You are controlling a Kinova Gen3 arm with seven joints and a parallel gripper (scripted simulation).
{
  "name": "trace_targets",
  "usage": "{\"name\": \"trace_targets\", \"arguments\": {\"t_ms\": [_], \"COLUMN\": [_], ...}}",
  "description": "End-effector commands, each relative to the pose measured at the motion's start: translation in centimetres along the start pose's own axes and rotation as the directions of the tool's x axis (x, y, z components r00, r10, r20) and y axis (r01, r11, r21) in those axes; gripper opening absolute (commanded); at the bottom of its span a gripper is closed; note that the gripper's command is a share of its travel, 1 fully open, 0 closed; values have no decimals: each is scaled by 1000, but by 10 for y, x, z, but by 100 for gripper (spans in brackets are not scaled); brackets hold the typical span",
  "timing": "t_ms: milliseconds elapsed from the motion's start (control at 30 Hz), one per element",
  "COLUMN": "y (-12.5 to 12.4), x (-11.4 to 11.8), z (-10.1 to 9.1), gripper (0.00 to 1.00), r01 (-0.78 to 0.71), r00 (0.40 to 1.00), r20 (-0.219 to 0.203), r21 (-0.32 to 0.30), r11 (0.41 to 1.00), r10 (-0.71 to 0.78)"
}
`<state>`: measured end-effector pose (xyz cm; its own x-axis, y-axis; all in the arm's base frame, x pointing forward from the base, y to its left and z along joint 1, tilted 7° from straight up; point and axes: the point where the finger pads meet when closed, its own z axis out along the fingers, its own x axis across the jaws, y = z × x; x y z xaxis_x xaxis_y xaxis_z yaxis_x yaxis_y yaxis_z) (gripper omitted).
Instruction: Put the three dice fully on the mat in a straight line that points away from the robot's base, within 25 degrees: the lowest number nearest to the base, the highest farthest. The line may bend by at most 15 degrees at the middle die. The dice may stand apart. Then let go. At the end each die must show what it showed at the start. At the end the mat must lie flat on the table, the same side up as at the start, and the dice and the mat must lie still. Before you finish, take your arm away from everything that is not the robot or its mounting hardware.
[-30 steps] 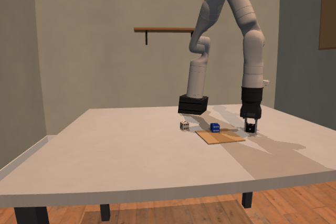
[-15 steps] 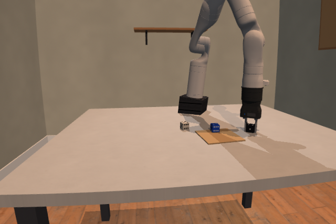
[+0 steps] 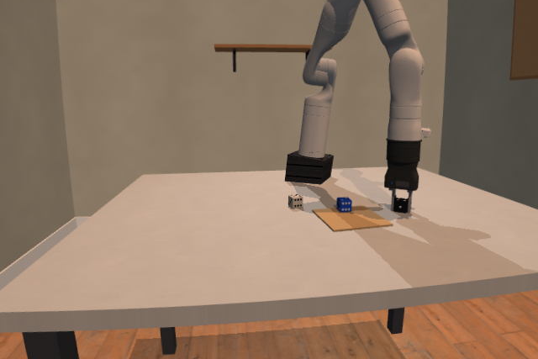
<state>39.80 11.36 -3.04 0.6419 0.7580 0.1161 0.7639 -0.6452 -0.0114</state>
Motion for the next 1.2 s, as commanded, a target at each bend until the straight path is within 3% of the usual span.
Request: {"name": "trace_targets", "arguments": {"t_ms": [0,300,667,800,1167], "y": [0,0,0,0,0], "x": [0,0,0,0,0], "z": [-1,-12,-80,-96,-101], "gripper": [57,57,57,57,57], "r01": [0,0,0,0,0], "r00": [1000,1000,1000,1000,1000], "r20": [-1,-1,-1,-1,-1], "r21": [-1,-1,-1,-1,-1], "r11": [1000,1000,1000,1000,1000], "r10": [0,0,0,0,0]}}
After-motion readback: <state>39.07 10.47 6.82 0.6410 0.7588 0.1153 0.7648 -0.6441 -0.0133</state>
